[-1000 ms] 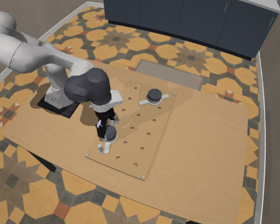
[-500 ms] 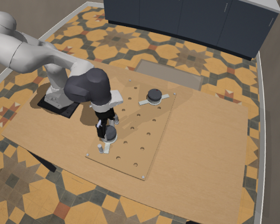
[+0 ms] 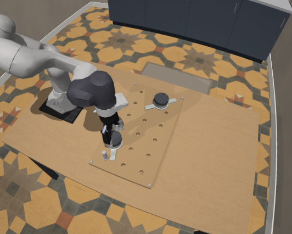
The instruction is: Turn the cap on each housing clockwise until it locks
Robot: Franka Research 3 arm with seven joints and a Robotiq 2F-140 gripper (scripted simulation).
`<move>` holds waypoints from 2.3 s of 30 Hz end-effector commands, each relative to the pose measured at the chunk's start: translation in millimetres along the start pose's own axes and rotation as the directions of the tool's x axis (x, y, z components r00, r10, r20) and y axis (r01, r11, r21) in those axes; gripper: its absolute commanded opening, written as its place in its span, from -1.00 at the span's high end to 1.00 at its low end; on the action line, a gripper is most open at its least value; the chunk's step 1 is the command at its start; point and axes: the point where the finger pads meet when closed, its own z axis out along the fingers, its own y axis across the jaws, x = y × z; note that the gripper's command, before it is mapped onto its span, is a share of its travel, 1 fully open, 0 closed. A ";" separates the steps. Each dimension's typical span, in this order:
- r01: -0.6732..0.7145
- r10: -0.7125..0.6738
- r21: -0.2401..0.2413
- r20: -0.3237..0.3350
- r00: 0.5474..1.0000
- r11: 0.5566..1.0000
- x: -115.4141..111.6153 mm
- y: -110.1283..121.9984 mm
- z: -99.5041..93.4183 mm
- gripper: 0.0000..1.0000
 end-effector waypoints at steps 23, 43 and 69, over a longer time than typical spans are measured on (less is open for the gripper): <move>0.345 -0.345 0.000 0.007 0.939 0.939 -1.7 1.4 0.9 0.80; 0.643 -0.643 0.002 0.006 0.766 0.766 -1.7 1.4 0.9 0.80; 0.644 -0.644 0.002 0.006 0.765 0.765 0.7 1.6 0.9 0.80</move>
